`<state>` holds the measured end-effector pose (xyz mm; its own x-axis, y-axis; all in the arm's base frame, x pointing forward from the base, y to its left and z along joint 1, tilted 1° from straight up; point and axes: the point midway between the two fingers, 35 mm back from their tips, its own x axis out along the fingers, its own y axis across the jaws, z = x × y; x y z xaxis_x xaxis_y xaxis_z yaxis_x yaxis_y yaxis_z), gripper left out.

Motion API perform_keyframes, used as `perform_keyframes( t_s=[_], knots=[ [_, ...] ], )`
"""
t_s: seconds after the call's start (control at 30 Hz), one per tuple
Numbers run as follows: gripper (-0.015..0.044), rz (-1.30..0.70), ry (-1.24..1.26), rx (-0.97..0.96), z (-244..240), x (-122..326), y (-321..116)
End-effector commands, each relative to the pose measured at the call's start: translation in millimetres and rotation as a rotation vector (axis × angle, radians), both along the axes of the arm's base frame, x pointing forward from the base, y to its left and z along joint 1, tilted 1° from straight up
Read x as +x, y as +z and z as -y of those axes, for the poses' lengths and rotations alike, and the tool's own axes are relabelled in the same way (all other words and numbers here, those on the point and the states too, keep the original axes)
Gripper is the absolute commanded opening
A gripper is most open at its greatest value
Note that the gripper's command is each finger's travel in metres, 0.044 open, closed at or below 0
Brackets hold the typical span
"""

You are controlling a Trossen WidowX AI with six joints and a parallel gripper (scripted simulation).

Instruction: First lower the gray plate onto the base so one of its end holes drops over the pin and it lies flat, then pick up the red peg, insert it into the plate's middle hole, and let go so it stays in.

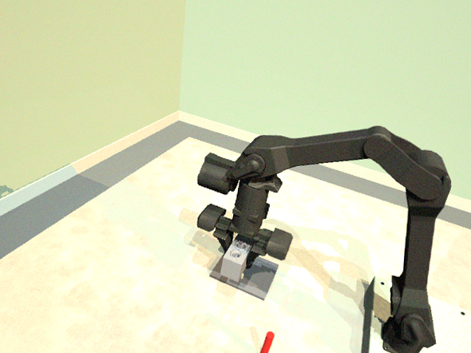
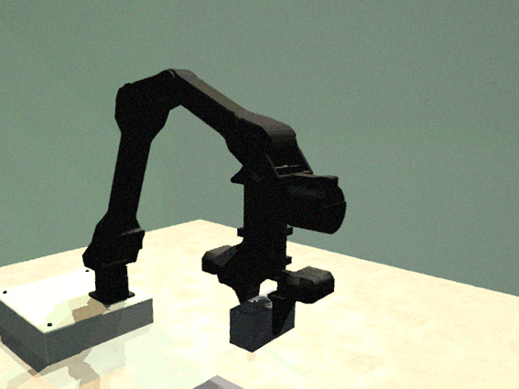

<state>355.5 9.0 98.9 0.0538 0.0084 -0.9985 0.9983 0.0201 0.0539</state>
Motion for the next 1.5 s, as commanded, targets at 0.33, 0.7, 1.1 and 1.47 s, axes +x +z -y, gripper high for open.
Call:
perform_keyframes(
  t_s=[0.33, 0.7, 1.1, 1.47],
  knots=[
    [0.0000, -0.011, -0.086, -0.002, 41.0, -3.3, -24.4],
    [0.0000, -0.010, -0.181, 0.008, 72.4, -8.0, -42.3],
    [0.0000, -0.010, -0.187, 0.009, 74.2, -8.5, -43.3],
    [0.0000, -0.010, -0.187, 0.009, 74.2, -8.5, -43.3]
  ],
)
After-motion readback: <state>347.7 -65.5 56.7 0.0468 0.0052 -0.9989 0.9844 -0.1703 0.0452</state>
